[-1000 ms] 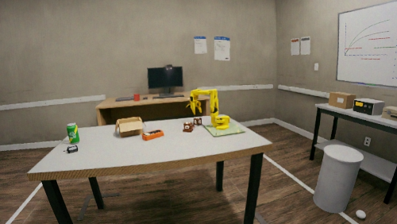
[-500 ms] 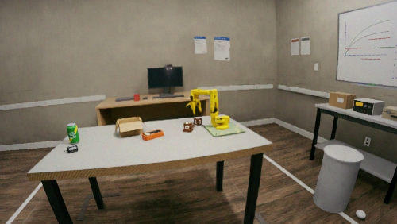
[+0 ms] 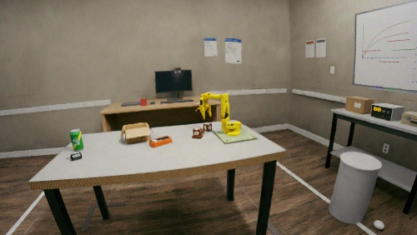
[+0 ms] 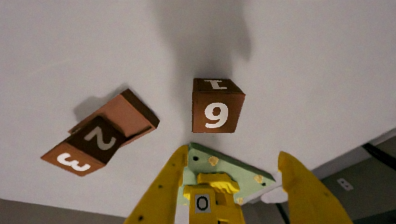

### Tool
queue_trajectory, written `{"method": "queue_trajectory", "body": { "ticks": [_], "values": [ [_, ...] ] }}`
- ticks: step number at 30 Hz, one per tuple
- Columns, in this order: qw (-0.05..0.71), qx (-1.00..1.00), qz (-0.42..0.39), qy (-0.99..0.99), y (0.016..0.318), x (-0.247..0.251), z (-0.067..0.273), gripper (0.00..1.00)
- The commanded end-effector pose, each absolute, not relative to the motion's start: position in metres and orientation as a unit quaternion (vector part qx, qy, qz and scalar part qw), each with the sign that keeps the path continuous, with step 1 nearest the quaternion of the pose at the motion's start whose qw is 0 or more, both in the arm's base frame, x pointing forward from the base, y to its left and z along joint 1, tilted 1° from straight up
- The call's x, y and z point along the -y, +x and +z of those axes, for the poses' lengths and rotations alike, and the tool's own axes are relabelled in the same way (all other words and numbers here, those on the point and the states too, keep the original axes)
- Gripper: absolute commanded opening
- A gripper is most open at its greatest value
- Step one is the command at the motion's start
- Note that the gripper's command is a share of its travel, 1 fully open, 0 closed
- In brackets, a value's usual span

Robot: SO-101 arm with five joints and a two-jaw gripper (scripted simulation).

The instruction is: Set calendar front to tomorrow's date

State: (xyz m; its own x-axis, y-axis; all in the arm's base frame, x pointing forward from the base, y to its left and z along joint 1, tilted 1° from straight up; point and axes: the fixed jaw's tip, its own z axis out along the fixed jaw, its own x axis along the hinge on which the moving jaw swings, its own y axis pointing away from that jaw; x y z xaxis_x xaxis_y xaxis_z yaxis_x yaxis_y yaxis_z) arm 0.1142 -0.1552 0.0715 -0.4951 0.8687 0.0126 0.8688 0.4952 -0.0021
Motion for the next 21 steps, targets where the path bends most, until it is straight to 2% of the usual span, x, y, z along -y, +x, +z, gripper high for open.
{"method": "queue_trajectory", "body": {
  "ticks": [1, 15, 21],
  "values": [
    [-0.027, 0.861, 0.013, -0.507, 0.115, 0.158, 0.085, 0.36],
    [-0.178, 0.845, 0.085, -0.498, 0.116, 0.16, 0.142, 0.35],
    [-0.212, 0.837, 0.102, -0.493, 0.115, 0.158, 0.154, 0.35]
  ]
}}
